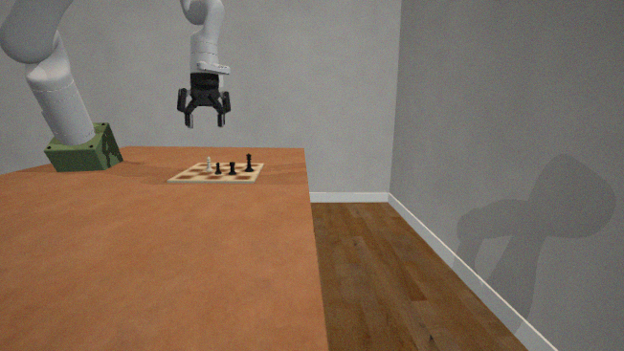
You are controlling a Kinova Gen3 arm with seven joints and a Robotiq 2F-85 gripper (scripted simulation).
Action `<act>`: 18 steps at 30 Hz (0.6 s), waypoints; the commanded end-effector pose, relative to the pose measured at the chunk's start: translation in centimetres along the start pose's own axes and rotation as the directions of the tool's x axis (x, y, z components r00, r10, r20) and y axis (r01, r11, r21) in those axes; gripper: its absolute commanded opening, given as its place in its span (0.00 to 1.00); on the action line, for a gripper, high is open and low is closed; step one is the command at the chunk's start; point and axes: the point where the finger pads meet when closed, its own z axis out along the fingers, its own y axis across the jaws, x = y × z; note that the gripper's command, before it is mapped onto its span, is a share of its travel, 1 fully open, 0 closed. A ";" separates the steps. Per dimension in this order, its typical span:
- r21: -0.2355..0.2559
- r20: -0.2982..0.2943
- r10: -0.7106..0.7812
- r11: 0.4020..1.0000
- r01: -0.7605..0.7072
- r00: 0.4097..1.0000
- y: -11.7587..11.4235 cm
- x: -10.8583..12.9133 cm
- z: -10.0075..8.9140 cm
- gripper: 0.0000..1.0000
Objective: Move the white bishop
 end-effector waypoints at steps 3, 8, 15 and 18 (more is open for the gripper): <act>0.011 -0.003 0.002 1.000 -0.002 1.000 -0.3 0.1 -1.9 1.00; 0.011 -0.003 0.002 1.000 -0.002 1.000 -0.2 0.1 -4.0 1.00; 0.011 -0.003 0.002 1.000 -0.002 1.000 -0.2 0.1 -5.7 1.00; 0.011 -0.003 0.002 1.000 -0.002 1.000 -0.2 0.1 -6.1 1.00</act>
